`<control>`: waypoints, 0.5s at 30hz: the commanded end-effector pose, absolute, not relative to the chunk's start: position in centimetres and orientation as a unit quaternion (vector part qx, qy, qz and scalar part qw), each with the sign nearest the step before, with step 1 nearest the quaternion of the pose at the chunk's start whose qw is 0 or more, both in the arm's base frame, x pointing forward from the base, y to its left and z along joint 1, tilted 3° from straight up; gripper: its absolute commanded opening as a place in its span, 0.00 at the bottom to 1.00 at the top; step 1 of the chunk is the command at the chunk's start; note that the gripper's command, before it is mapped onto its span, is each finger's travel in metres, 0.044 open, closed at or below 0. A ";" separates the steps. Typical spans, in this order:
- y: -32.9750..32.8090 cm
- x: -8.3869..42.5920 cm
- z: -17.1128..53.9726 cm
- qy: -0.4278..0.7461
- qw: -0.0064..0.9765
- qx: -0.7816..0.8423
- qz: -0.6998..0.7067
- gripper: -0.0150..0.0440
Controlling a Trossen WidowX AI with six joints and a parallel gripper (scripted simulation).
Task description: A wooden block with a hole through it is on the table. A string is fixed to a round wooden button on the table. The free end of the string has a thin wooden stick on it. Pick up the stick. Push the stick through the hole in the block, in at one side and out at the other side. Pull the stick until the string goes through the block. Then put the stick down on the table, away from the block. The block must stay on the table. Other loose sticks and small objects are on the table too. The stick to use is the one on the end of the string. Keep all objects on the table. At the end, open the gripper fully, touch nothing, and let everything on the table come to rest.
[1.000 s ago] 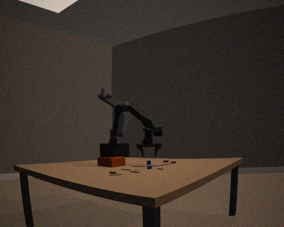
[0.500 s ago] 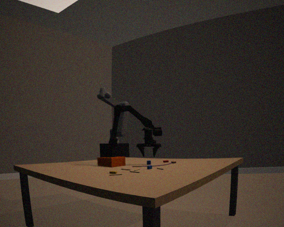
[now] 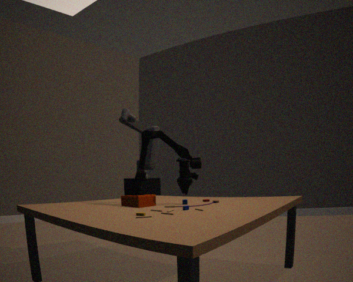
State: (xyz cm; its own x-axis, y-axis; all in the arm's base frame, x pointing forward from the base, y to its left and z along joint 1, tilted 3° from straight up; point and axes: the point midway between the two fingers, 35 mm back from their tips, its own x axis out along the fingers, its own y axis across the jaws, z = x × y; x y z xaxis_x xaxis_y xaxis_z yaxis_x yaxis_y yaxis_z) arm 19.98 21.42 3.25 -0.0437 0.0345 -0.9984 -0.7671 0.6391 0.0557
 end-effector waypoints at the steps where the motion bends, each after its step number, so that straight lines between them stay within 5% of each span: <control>1: 21.5 20.1 4.0 0.720 0.694 0.001 0.025 1.00; 15: 21.5 20.0 4.4 0.673 0.639 0.270 -0.256 1.00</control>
